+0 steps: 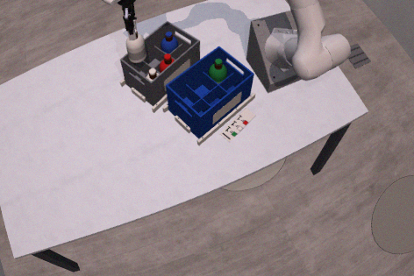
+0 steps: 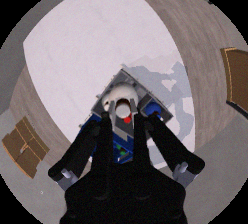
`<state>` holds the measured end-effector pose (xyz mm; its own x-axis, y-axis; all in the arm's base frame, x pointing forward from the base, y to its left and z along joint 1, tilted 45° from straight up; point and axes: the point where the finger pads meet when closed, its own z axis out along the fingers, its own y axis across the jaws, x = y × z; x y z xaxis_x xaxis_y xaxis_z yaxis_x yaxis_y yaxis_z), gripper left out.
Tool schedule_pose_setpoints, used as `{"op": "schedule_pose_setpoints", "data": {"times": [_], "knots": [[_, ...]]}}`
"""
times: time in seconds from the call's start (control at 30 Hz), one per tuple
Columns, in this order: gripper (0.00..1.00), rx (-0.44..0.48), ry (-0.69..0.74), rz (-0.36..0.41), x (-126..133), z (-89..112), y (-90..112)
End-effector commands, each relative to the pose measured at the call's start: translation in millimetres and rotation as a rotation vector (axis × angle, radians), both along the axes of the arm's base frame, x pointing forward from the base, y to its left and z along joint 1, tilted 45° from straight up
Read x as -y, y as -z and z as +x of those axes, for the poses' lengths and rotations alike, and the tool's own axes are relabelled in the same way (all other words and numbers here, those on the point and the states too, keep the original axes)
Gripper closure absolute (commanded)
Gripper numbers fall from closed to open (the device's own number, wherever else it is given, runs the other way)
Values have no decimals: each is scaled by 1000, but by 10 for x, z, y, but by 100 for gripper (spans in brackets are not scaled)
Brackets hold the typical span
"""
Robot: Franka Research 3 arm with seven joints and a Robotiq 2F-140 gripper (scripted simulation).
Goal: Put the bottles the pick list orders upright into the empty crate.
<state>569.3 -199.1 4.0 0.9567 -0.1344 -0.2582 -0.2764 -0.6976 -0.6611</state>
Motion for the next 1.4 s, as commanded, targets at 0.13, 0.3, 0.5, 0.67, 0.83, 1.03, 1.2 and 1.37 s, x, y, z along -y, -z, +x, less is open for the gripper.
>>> {"op": "schedule_pose_setpoints", "data": {"times": [0.13,0.3,0.5,0.67,0.83,1.03,1.2,1.37], "knots": [[100,12,4,-4,37,-7,-58],[100,12,4,-4,-1,-88,-104],[100,12,4,-4,-46,-184,-160],[100,12,4,-4,-69,-232,-188],[100,12,4,-4,-107,-312,-235],[100,12,4,-4,-152,-408,-290],[100,12,4,-4,-174,-456,-318],[100,12,4,-4,-212,-536,-365]]}}
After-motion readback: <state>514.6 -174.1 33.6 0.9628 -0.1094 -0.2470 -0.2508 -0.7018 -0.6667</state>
